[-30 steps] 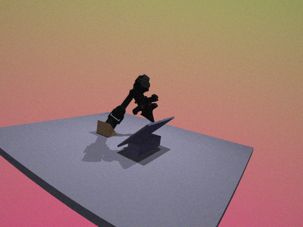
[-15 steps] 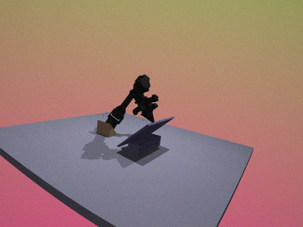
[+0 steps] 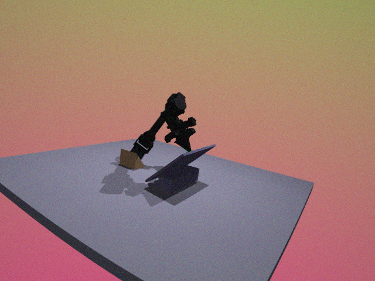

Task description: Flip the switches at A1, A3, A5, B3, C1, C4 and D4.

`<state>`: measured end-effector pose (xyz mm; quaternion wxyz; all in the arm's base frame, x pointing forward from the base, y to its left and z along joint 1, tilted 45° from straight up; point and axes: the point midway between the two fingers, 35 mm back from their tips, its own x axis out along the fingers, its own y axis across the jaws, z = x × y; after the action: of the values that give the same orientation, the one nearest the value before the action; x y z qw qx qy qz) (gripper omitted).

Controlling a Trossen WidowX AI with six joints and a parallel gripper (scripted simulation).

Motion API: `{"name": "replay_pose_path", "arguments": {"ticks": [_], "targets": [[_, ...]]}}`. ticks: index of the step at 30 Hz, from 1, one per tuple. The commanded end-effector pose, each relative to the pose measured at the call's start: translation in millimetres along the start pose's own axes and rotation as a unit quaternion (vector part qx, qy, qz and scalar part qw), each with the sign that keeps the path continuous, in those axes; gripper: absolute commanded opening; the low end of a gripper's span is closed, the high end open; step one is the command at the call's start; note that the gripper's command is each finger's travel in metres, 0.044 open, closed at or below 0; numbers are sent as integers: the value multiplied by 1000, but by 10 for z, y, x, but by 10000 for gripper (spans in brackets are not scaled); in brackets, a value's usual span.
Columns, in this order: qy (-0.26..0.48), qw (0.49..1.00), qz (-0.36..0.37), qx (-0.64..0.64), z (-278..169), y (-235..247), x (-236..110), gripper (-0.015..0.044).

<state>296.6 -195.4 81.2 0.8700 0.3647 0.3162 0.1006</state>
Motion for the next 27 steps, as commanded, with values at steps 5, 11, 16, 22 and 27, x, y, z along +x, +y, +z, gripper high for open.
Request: {"name": "replay_pose_path", "arguments": {"ticks": [5,11,16,22,27], "targets": [[1,1000,-2,2,-6,-10,15,0],[1,1000,-2,2,-6,-10,23,0],[0,1000,0,0,-3,-3,1,0],[-10,1000,-4,2,-35,-18,-600,0],[-10,1000,-3,2,-37,-15,-621,0]]}}
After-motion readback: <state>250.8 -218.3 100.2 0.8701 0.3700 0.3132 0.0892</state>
